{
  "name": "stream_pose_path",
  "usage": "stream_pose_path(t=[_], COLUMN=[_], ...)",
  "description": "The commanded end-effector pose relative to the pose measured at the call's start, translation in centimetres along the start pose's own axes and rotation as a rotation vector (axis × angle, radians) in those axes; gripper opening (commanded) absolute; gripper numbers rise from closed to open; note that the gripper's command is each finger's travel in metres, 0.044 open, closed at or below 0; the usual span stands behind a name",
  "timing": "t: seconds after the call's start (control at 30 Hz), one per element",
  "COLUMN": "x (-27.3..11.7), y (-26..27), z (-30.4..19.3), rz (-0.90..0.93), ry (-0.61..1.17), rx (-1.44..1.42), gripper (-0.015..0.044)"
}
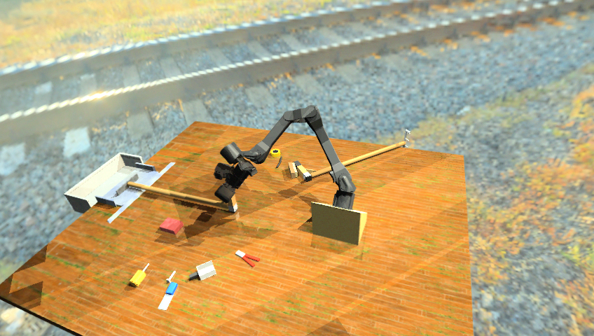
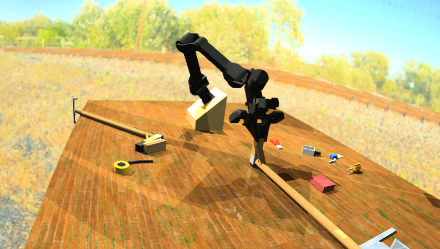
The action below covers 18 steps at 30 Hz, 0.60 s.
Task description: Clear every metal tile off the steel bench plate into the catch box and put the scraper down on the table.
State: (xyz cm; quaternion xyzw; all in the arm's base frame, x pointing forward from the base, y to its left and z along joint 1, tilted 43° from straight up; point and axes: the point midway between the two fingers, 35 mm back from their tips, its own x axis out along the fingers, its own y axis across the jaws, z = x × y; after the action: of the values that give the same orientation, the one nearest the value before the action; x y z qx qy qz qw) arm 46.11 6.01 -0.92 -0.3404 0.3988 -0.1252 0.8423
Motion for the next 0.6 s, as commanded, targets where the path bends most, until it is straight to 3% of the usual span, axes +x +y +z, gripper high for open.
stream_pose_path(t=[0.0, 0.57], x=[-0.6, -1.7], y=[-0.1, -0.1], z=[0.2, -1.2], rz=[-0.003, -0.003], ry=[-0.014, -0.015], rx=[0.009, 0.009], gripper=[0.0000, 0.0000])
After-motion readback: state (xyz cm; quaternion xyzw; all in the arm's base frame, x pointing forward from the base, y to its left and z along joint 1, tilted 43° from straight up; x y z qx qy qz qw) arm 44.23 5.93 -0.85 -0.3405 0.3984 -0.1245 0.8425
